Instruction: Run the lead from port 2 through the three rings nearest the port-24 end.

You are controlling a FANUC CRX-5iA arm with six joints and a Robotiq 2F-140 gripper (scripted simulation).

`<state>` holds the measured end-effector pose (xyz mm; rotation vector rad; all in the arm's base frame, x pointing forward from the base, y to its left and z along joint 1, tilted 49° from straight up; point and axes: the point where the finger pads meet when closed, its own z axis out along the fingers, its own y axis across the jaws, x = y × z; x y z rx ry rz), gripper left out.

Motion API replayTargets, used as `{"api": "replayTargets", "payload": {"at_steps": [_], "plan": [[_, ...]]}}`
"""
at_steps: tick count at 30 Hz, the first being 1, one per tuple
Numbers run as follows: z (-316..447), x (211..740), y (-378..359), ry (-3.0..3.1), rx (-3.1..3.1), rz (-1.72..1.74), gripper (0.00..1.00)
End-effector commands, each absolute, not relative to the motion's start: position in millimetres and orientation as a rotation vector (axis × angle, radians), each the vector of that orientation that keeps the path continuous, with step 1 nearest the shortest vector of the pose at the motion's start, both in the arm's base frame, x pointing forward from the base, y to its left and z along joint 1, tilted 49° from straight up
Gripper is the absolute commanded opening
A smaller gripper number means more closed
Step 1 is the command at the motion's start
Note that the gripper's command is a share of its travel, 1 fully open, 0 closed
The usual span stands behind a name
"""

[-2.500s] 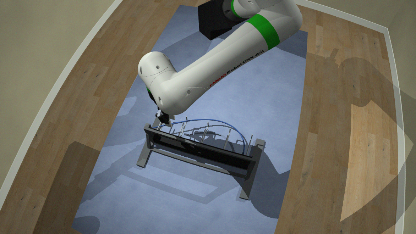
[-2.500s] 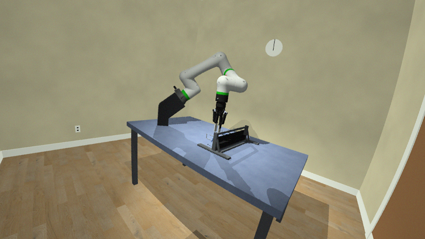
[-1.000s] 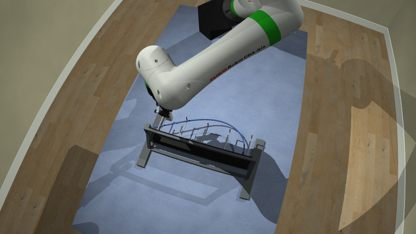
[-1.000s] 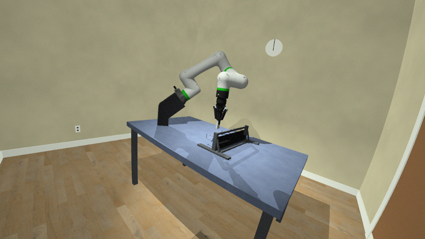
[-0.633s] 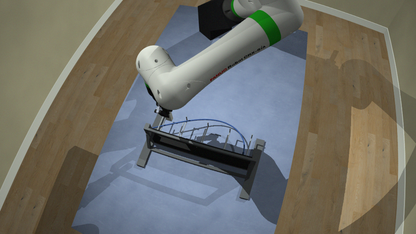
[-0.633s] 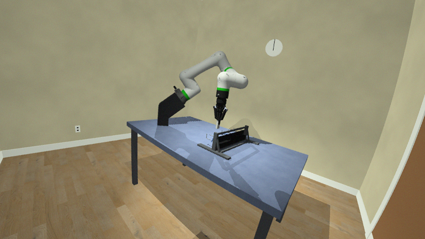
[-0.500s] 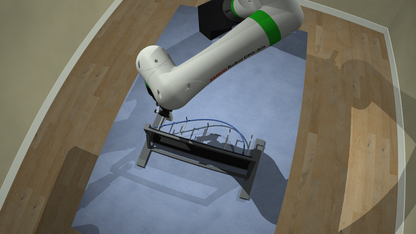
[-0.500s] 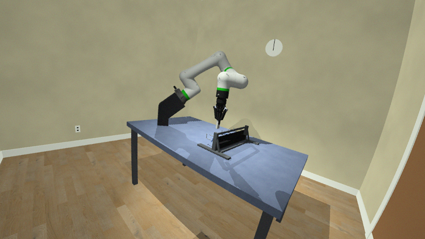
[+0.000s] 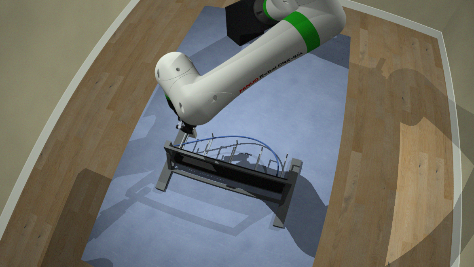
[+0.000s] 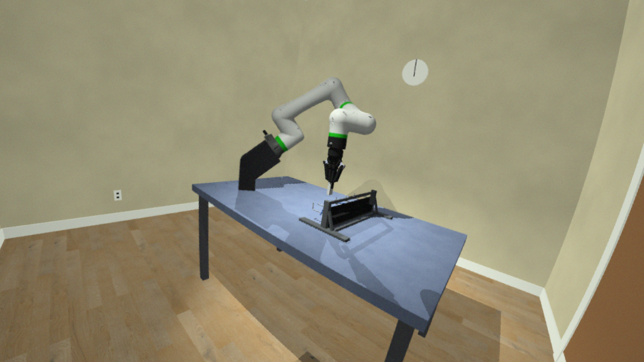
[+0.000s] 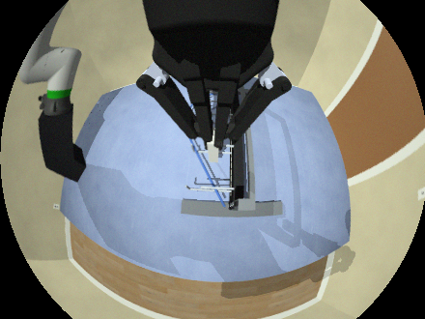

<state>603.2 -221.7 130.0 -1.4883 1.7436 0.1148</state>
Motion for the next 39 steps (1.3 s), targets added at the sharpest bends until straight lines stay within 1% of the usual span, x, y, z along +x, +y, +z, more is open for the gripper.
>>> {"api": "replayTargets", "payload": {"at_steps": [1,31,39], "plan": [[130,603,-222,1.744,-1.488,0.114,0.0],[131,603,-221,1.744,-1.488,0.114,0.0],[170,581,-153,1.757,-1.483,0.12,0.0]]}}
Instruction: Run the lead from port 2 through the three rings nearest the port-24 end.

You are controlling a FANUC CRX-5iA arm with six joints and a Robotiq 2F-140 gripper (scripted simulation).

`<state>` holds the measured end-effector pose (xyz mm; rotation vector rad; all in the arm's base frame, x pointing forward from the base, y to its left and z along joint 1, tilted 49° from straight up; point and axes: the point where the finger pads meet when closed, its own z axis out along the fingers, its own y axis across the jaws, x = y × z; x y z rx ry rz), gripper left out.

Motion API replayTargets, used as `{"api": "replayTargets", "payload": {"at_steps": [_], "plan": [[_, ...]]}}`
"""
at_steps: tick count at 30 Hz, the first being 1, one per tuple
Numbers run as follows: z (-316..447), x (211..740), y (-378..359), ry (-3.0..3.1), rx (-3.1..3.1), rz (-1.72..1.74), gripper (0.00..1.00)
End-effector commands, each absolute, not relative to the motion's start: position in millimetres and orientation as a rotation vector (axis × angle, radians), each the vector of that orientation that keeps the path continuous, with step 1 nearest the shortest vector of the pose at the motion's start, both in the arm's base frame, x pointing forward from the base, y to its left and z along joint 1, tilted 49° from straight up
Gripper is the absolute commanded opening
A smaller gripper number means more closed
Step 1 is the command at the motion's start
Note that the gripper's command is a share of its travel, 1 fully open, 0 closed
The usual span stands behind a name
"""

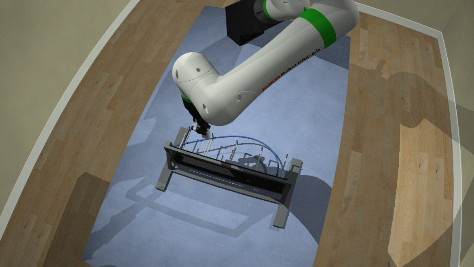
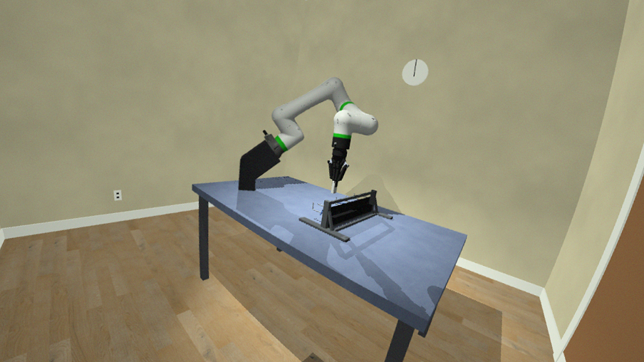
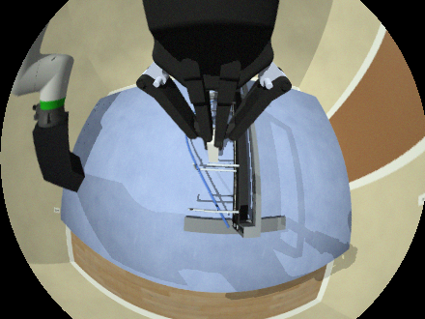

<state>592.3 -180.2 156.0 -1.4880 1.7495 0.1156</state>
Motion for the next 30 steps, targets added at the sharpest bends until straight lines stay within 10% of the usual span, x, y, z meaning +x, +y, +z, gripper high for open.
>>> {"api": "replayTargets", "payload": {"at_steps": [1,22,23,30], "plan": [[174,578,-145,1.758,-1.482,0.12,0.0],[216,502,-25,1.769,-1.459,0.132,0.0],[216,502,-25,1.769,-1.459,0.132,0.2],[216,502,-25,1.769,-1.459,0.132,0.2]]}}
